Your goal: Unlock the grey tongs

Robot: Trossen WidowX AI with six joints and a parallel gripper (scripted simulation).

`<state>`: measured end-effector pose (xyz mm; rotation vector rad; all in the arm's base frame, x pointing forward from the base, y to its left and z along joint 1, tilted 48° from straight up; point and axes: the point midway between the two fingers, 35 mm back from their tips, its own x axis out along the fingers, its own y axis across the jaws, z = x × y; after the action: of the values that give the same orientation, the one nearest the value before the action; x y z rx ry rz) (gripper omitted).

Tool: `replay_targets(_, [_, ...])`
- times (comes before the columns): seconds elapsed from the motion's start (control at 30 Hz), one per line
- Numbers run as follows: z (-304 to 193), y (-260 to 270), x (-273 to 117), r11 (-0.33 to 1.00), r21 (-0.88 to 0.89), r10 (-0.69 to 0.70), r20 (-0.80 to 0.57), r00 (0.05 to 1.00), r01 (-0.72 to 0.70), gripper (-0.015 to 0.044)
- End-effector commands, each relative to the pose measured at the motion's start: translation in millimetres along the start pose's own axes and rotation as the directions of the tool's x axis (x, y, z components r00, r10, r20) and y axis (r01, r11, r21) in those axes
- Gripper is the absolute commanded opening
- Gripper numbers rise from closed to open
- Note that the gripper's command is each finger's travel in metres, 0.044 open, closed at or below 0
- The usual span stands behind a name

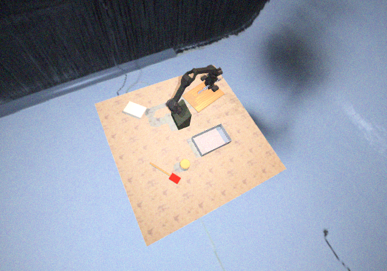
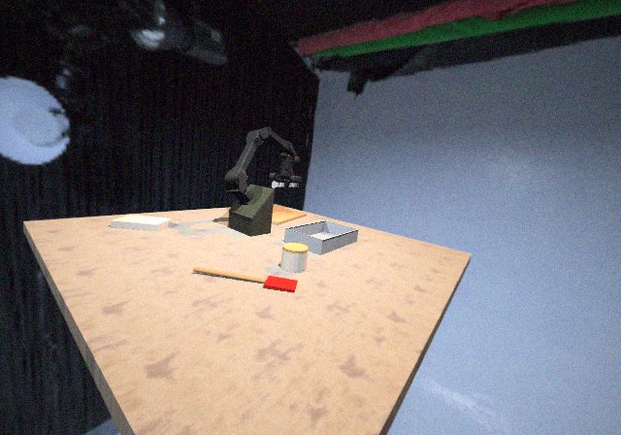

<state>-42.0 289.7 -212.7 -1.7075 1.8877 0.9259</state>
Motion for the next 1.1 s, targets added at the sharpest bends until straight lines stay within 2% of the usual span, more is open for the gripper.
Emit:
replay_targets(0.0, [0.3,1.5,-4.3,1.0,-0.005,0.007,-0.01,1.0,-0.007,-0.015])
replay_targets(0.33, [0.7,1.6,-1.6,1.0,-0.005,0.007,-0.009,1.0,-0.007,-0.015])
replay_targets(1.07, [4.2,3.0,34.4,1.0,0.0,0.003,0.001,1.0,-0.003,-0.015])
